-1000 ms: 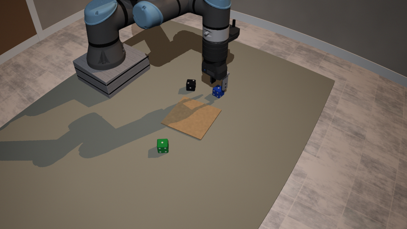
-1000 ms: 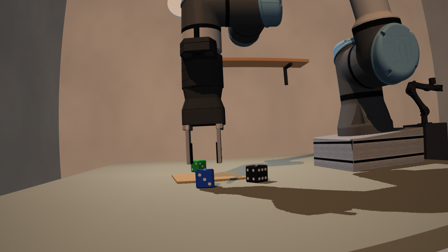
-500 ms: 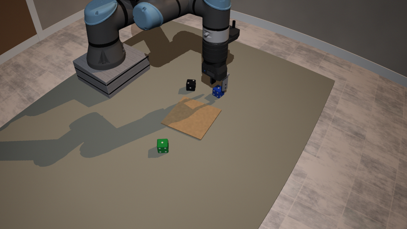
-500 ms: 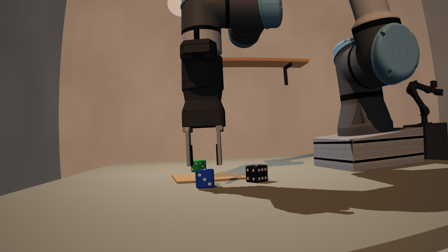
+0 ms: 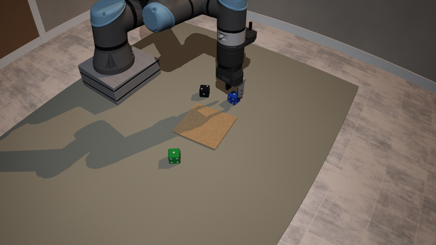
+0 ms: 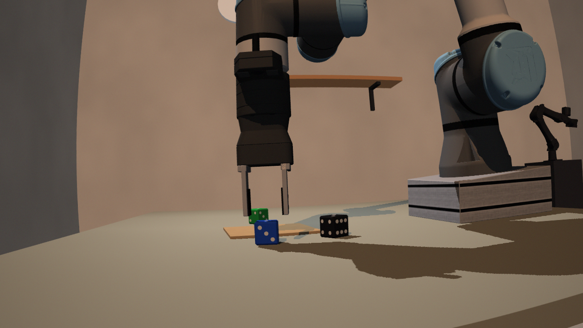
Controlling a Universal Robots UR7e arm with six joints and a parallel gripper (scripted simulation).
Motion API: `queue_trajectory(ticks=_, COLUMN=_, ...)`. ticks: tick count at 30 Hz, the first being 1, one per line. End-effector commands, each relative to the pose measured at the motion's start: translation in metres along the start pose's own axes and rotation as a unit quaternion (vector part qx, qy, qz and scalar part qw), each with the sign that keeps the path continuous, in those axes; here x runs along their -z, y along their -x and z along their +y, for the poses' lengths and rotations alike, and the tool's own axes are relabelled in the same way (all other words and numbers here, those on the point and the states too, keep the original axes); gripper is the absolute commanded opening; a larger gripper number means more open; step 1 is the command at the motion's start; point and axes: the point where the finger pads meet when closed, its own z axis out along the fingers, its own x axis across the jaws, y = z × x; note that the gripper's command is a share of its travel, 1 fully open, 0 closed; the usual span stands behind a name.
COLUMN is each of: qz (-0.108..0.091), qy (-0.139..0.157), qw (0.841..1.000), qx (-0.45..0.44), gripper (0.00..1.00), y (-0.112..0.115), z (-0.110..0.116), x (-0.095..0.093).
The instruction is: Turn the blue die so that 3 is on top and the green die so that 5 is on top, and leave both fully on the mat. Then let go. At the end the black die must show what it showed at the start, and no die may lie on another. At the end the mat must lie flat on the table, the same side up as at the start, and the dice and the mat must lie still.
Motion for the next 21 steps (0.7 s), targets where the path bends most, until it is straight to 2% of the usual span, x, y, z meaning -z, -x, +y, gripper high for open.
queue_trajectory(ticks=1, qz=0.001, qy=0.0, qw=1.0, qx=0.0, gripper=0.87, y=-0.0004, z=-0.0001, x=0.0004)
queue_trajectory(ticks=21, qz=0.001, qy=0.0, qw=1.0, qx=0.0, gripper=0.87, y=-0.0004, z=-0.0001, x=-0.0018)
